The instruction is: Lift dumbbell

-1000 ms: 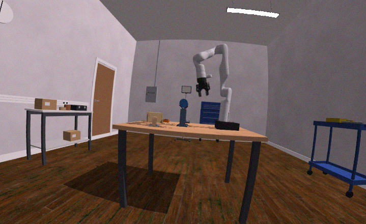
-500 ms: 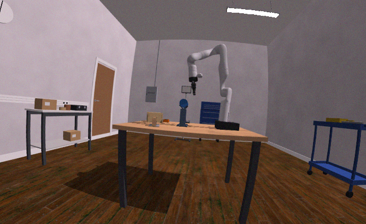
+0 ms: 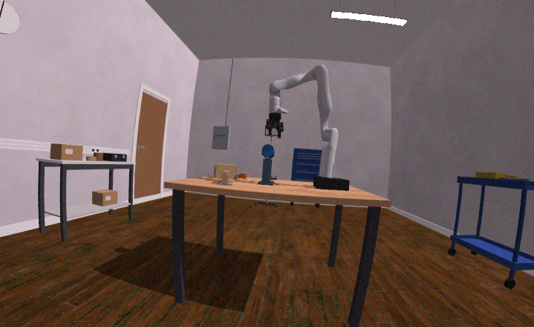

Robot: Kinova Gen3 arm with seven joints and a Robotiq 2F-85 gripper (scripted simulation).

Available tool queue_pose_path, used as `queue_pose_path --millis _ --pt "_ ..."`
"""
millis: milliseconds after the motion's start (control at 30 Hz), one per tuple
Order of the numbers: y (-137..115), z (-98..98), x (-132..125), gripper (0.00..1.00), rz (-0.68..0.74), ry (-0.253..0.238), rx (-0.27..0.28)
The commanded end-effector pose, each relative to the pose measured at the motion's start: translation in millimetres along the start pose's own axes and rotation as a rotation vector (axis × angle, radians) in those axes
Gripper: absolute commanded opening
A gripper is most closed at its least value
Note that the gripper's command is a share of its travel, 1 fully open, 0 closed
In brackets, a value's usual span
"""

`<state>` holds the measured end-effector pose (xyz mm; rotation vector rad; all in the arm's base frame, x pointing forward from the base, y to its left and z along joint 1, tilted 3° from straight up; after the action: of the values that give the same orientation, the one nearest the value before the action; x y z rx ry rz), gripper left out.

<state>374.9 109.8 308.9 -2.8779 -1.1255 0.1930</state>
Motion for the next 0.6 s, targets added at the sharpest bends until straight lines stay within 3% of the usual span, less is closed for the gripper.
queue_pose_path --millis 0,67,567 --pt "30 -3.1 -8 1.00 0.181 0.017 -0.010" --pt "30 -3.1 -8 1.00 0.181 0.017 -0.010" --pt "110 -15.9 -54 1.00 0.735 0.068 -0.027"
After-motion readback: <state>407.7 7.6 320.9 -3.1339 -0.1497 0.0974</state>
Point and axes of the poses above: the point where the finger pads meet when closed, its own z axis out along the fingers, its own x axis across the jaws, y = z × x, the point moved 10 cm from there along -z, back along the fingers, and after that the axes turned 13 degrees about z, right-handed, at the moved point
